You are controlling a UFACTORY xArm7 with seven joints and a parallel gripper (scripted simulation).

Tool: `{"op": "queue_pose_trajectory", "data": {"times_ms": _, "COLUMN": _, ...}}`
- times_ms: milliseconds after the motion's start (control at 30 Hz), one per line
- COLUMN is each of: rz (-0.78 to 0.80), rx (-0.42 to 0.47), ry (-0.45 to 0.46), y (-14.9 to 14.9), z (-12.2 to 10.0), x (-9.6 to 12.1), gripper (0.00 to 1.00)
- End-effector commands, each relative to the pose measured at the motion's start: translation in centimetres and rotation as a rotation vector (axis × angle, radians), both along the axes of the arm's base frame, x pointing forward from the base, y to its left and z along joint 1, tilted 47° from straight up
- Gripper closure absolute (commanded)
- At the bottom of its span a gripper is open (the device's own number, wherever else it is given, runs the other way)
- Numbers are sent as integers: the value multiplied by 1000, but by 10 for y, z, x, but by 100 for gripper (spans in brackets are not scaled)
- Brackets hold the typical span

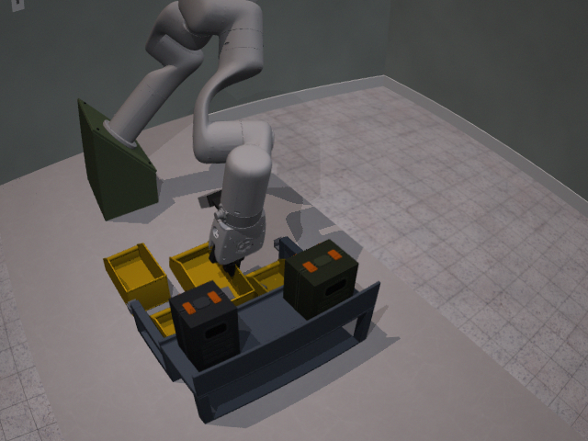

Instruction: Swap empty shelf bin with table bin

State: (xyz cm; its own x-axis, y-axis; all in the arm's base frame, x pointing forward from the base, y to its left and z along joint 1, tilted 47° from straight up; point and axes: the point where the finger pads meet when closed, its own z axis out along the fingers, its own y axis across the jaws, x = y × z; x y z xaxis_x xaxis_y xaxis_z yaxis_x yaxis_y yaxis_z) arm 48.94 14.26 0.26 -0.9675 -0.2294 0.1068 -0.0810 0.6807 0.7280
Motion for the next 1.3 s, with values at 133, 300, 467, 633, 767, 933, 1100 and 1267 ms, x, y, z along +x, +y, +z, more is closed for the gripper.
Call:
{"op": "queue_pose_trajectory", "data": {"times_ms": 133, "rz": -8, "rx": -1, "ry": -7, "y": -2, "z": 0, "x": 4, "gripper": 100}}
{"op": "queue_pose_trajectory", "data": {"times_ms": 300, "rz": -12, "rx": -1, "ry": -10, "y": -1, "z": 0, "x": 5, "gripper": 100}}
{"op": "queue_pose_trajectory", "data": {"times_ms": 467, "rz": -18, "rx": 0, "ry": -16, "y": -1, "z": 0, "x": 8, "gripper": 100}}
{"op": "queue_pose_trajectory", "data": {"times_ms": 633, "rz": -24, "rx": 1, "ry": -22, "y": 0, "z": 0, "x": 11, "gripper": 100}}
{"op": "queue_pose_trajectory", "data": {"times_ms": 767, "rz": -27, "rx": 1, "ry": -24, "y": 0, "z": 0, "x": 12, "gripper": 100}}
{"op": "queue_pose_trajectory", "data": {"times_ms": 933, "rz": -32, "rx": 1, "ry": -30, "y": 1, "z": -1, "x": 15, "gripper": 100}}
{"op": "queue_pose_trajectory", "data": {"times_ms": 1100, "rz": -37, "rx": 2, "ry": -34, "y": 1, "z": -1, "x": 17, "gripper": 100}}
{"op": "queue_pose_trajectory", "data": {"times_ms": 1267, "rz": -39, "rx": 2, "ry": -36, "y": 2, "z": -1, "x": 18, "gripper": 100}}
